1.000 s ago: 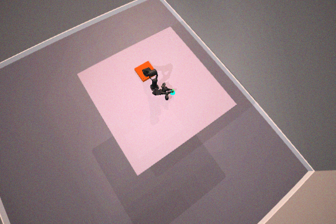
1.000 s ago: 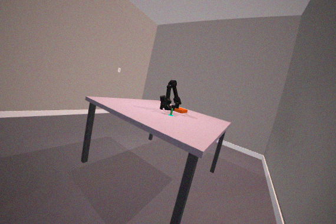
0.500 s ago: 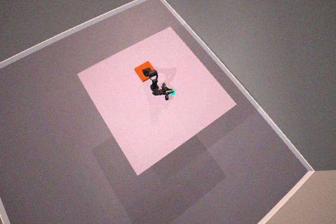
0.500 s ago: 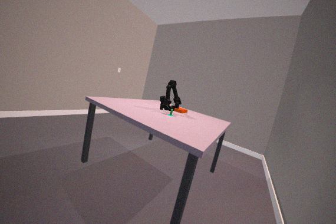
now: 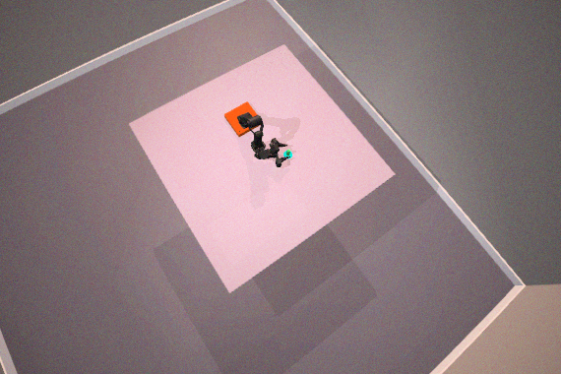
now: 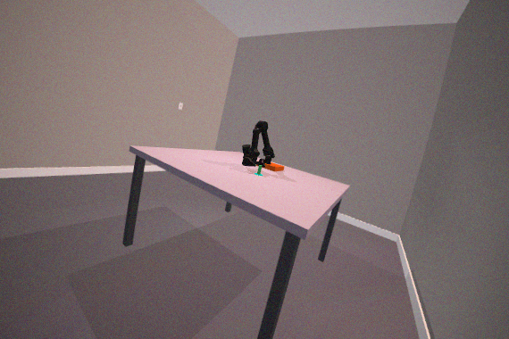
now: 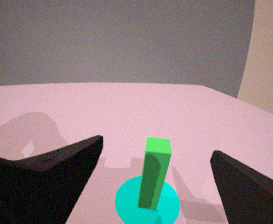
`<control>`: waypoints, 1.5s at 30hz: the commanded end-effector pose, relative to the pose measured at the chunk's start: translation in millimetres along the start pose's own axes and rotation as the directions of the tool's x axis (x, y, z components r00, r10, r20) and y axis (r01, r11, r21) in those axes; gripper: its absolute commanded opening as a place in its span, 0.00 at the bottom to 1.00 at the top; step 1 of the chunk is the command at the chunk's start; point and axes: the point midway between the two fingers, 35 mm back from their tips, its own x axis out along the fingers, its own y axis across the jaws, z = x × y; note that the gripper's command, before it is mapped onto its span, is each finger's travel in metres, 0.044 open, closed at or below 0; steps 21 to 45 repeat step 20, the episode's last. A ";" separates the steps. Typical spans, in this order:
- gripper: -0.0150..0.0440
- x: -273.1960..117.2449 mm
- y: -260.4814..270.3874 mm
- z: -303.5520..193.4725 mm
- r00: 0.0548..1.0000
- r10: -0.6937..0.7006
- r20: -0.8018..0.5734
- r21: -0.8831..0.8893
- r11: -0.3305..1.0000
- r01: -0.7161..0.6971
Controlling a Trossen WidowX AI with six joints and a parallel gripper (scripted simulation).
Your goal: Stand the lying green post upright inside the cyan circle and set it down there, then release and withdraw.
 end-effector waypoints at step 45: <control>0.93 -0.5 -11.5 84.2 0.999 -0.025 -0.032 0.014 1.000 0.025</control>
